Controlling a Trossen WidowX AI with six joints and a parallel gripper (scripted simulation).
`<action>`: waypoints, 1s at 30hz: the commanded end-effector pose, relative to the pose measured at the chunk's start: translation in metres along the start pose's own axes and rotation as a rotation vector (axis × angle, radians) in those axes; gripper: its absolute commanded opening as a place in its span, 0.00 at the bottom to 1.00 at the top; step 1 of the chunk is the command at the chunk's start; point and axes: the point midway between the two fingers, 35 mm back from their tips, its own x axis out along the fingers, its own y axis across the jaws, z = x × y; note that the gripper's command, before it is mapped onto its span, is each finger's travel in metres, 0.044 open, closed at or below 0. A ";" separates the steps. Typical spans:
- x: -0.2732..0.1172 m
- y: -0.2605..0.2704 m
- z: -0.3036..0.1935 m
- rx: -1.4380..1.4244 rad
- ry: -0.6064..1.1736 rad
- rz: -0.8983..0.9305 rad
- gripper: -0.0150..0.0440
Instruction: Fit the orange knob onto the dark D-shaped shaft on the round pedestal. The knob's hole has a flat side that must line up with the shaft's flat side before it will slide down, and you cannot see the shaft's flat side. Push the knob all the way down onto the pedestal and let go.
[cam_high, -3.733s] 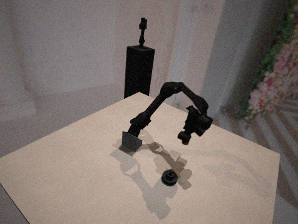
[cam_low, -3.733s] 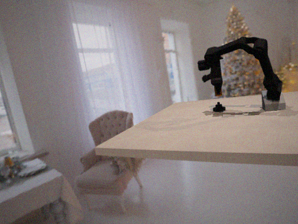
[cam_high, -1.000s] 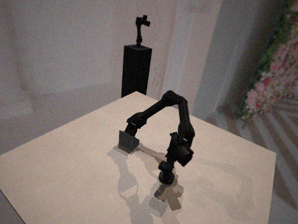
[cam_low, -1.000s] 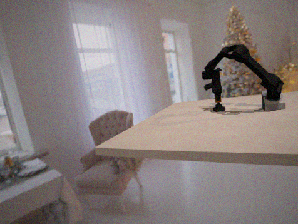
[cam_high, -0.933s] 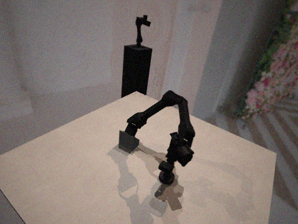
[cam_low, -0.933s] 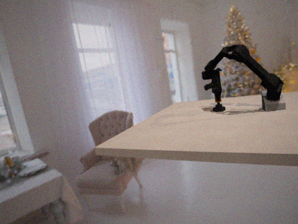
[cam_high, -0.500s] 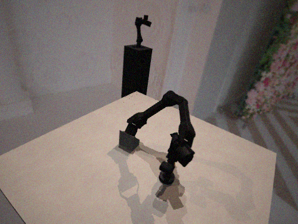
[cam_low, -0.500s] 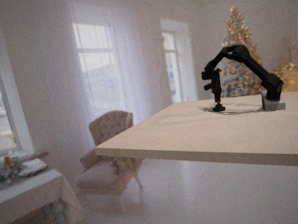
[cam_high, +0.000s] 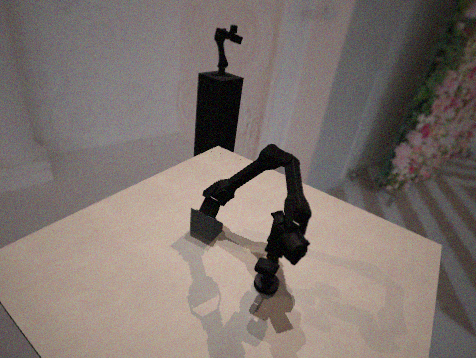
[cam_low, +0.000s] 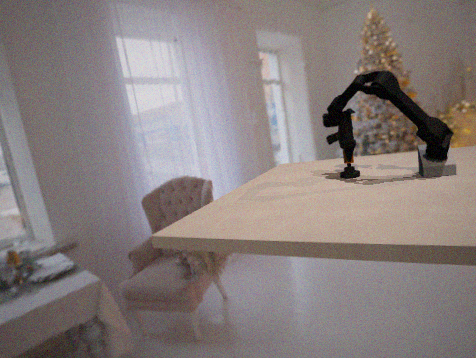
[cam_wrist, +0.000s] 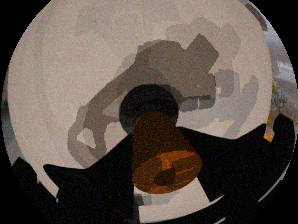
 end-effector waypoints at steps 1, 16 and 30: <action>-0.002 -0.001 -0.001 -0.115 -0.001 -0.004 0.25; -0.001 -0.001 0.003 -0.155 -0.001 -0.003 0.25; 0.003 -0.001 0.001 -0.155 -0.001 -0.003 0.25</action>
